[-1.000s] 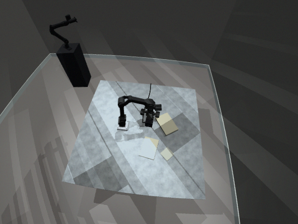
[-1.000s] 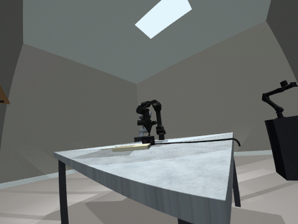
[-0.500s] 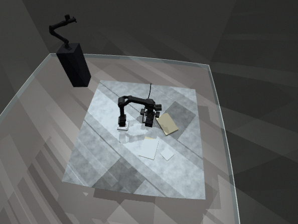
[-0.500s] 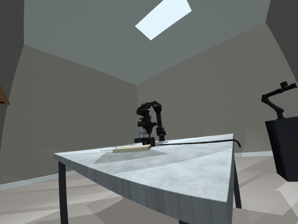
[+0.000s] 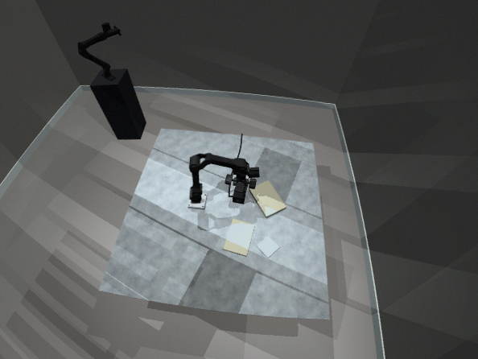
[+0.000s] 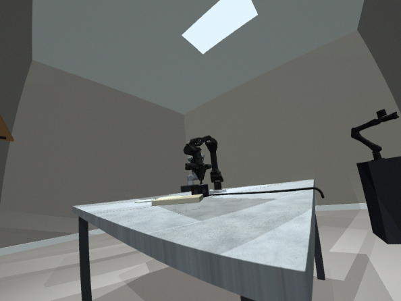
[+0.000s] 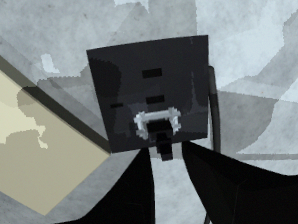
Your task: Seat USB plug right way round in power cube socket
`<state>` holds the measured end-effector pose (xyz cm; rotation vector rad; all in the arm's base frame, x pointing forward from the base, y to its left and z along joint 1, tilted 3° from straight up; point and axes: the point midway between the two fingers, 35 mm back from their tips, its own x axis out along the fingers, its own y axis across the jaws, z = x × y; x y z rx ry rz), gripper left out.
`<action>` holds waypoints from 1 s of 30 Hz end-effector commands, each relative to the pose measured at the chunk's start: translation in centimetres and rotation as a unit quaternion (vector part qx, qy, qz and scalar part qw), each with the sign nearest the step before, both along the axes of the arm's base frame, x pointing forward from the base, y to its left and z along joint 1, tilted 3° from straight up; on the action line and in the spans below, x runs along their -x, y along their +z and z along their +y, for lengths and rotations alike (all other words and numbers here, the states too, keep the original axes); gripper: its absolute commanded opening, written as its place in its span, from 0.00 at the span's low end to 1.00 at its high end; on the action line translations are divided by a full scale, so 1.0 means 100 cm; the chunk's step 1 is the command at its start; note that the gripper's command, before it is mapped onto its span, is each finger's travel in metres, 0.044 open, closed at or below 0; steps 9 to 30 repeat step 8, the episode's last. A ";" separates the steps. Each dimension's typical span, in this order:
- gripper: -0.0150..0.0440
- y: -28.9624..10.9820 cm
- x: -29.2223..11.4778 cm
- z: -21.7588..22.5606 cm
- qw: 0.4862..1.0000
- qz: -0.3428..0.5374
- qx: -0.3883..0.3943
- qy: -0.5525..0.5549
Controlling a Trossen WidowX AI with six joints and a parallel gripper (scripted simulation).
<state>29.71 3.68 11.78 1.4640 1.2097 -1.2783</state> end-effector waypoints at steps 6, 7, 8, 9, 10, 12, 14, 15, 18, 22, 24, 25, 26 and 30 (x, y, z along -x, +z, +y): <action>0.42 0.008 0.000 0.000 1.000 0.000 0.000 0.000; 0.42 0.009 0.000 0.000 1.000 0.000 0.000 0.000; 0.42 0.010 0.000 0.000 1.000 0.000 0.000 0.000; 0.42 0.010 0.000 0.000 1.000 0.000 0.000 0.000; 0.42 0.010 0.000 0.000 1.000 0.000 0.000 0.000; 0.42 0.010 0.000 0.000 1.000 0.000 0.000 0.000; 0.42 0.010 0.000 0.000 1.000 0.000 0.000 0.000; 0.42 0.010 0.000 0.000 1.000 0.000 0.000 0.000; 0.42 0.010 0.000 0.000 1.000 0.000 0.000 0.000; 0.42 0.010 0.000 0.000 1.000 0.000 0.000 0.000; 0.42 0.010 0.000 0.000 1.000 0.000 0.000 0.000; 0.42 0.010 0.000 0.000 1.000 0.000 0.000 0.000; 0.42 0.010 0.000 0.000 1.000 0.000 0.000 0.000; 0.42 0.010 0.000 0.000 1.000 0.000 0.000 0.000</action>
